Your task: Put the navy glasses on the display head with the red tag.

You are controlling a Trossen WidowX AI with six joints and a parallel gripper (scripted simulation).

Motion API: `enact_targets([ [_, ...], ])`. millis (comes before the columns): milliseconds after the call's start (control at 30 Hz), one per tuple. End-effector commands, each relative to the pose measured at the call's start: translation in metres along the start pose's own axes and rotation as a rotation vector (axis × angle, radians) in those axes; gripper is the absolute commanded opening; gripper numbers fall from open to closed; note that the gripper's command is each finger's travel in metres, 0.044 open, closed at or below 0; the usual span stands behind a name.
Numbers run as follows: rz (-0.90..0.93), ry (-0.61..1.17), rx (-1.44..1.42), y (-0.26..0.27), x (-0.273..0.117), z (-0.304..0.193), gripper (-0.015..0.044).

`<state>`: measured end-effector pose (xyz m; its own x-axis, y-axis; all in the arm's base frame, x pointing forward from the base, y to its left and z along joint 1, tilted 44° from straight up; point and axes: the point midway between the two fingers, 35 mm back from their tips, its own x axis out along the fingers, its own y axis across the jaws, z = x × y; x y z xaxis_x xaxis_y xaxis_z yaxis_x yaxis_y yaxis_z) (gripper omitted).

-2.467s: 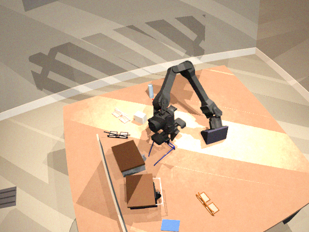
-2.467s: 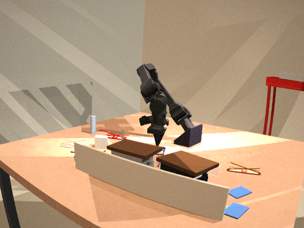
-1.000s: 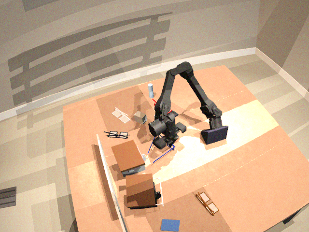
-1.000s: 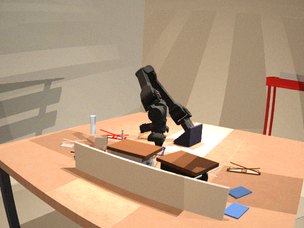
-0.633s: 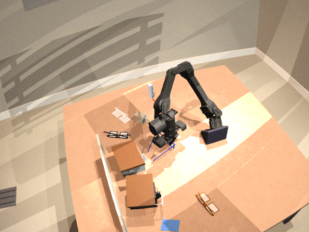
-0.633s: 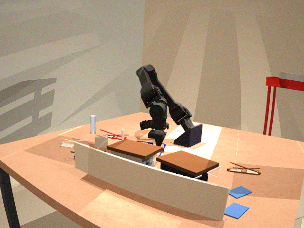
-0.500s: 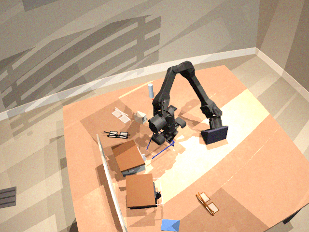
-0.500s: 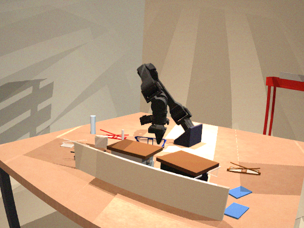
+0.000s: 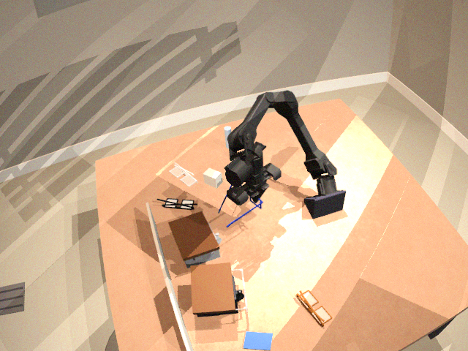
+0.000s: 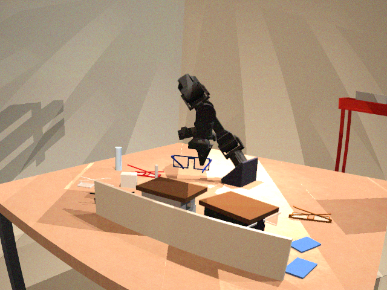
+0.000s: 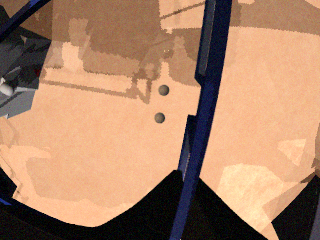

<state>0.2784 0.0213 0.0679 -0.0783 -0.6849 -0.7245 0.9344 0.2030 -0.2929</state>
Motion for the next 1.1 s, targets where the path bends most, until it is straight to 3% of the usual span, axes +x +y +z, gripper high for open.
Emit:
enact_targets([
  [0, 0.002, 0.005, 0.046, -0.001, -0.003, 0.004, 0.0],
  [700, -0.001, 0.001, 1.01, -0.035, -0.003, 0.099, 0.0],
  [1067, 0.0, 0.001, 1.041, -0.036, 0.008, 0.102, 0.0],
])
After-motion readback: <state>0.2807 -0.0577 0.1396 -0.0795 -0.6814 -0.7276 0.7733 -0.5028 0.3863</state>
